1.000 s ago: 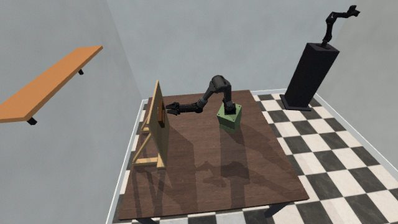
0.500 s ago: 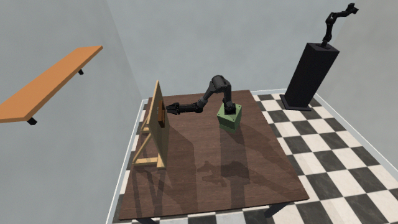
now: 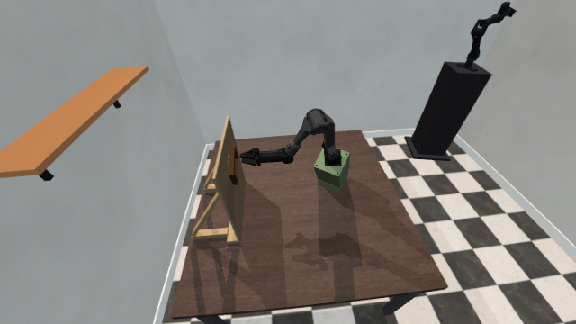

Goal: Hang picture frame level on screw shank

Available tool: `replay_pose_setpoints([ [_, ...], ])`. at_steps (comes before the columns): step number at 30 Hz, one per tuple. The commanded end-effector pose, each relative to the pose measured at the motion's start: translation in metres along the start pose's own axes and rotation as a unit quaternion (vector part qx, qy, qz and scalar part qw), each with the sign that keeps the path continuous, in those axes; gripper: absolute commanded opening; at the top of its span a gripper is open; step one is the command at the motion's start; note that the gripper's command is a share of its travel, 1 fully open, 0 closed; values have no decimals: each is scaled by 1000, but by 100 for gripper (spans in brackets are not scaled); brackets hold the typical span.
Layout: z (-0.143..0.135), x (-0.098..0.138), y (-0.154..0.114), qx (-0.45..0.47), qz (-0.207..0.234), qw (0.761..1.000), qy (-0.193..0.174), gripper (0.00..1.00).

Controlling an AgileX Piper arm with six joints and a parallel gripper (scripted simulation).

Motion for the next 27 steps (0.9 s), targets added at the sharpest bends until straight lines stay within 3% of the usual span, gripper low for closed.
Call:
replay_pose_setpoints([
  [1, 0, -1, 1, -1, -2, 1000, 1, 63],
  [27, -2, -4, 0, -2, -1, 1000, 1, 63],
])
Point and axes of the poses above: the point where the finger pads meet when closed, its own x axis back along the fingers, its own z axis across the jaws, y = z × x, the point moved 8 cm from there along x, back along the fingers, and after that the axes turned 14 degrees about x, right-handed, at the moved point
